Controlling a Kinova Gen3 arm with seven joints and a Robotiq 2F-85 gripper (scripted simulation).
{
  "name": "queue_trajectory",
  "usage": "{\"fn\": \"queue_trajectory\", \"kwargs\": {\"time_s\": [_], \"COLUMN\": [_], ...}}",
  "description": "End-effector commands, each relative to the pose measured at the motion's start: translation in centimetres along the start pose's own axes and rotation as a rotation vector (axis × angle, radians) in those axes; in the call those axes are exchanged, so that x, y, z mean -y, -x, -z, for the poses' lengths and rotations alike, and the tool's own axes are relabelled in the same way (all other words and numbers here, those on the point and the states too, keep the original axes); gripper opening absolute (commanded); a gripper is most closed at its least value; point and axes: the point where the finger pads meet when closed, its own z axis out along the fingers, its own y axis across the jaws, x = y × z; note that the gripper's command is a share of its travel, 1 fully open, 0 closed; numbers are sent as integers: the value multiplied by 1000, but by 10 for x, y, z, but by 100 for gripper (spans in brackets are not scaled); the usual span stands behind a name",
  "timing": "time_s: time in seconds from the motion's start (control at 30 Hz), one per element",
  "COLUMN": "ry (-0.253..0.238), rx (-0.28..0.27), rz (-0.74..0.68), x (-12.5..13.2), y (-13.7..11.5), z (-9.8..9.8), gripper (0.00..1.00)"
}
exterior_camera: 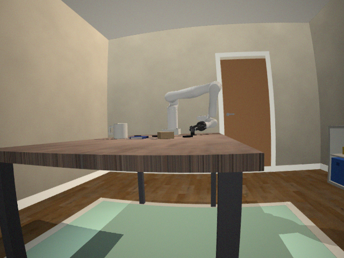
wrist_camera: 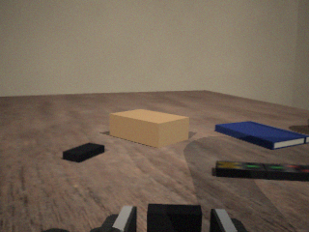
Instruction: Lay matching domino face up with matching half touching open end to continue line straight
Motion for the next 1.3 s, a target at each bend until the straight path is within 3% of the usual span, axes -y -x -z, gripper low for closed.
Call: {"fn": "queue_trajectory", "kwargs": {"time_s": [0.0,0.8,1.27], "ry": [0,0,0], "rx": [0,0,0], "rz": [-1,-1,-1], "x": [0,0,0], "y": [-1,-2,-29], "z": [0,2,49], "gripper": [48,48,48]}}
